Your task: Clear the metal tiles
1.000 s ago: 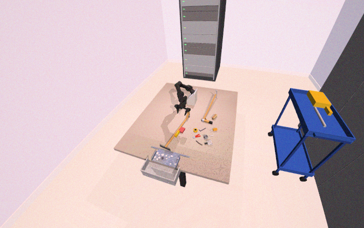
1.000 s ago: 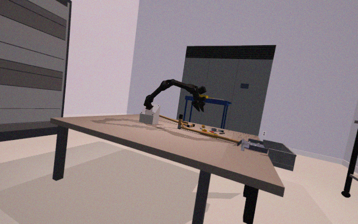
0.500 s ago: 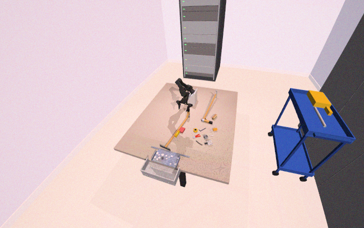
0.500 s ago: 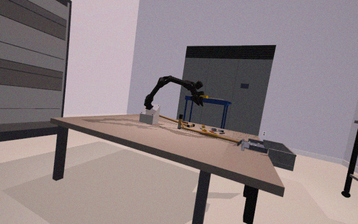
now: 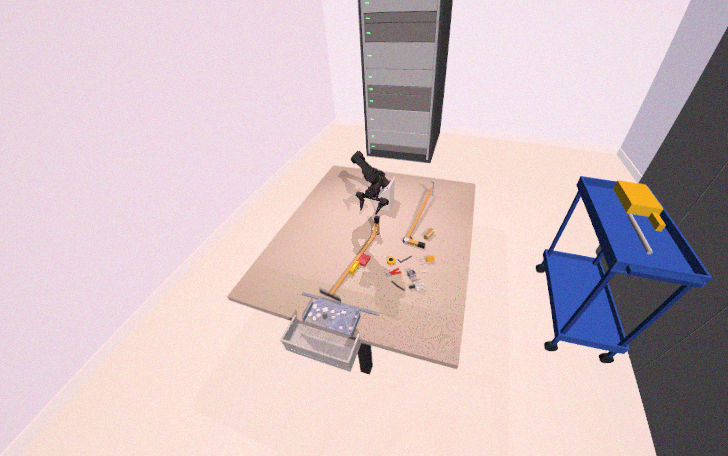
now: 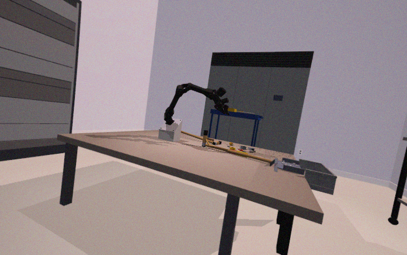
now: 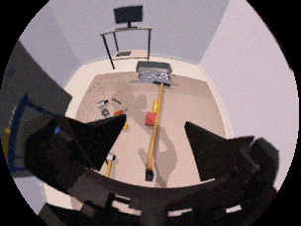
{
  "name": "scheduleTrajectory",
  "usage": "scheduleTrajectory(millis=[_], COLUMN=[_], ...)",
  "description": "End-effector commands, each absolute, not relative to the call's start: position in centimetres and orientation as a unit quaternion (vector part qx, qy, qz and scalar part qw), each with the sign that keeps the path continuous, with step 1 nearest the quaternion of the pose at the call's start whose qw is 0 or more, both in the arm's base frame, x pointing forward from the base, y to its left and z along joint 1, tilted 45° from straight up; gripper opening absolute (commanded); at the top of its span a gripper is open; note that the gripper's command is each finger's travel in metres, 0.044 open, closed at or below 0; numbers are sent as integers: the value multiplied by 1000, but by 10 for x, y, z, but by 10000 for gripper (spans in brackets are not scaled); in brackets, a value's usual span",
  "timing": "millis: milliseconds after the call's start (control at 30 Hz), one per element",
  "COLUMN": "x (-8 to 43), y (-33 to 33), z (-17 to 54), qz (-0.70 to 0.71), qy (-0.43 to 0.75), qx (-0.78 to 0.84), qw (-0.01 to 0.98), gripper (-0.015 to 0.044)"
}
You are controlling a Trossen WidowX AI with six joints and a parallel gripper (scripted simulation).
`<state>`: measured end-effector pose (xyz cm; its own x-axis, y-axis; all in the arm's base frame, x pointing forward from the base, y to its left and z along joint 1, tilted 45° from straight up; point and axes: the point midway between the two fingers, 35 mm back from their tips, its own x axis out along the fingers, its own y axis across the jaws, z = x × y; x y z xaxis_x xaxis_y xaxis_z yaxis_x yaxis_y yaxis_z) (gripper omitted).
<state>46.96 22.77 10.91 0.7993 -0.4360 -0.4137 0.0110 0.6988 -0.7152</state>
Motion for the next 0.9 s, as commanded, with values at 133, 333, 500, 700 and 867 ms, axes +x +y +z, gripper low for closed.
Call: scheduleTrajectory(millis=[133,333,500,700,867], x=[448,431,417,399,384], y=[243,253,260,266,271], z=[121,128,134,140,145], qz=[-112,-101,-92,-81,-72], qy=[261,240,223,203,187], qx=[-375,-380,-383,-386,-388], qw=[882,888,892,896,899], gripper=[440,440,440,440,440])
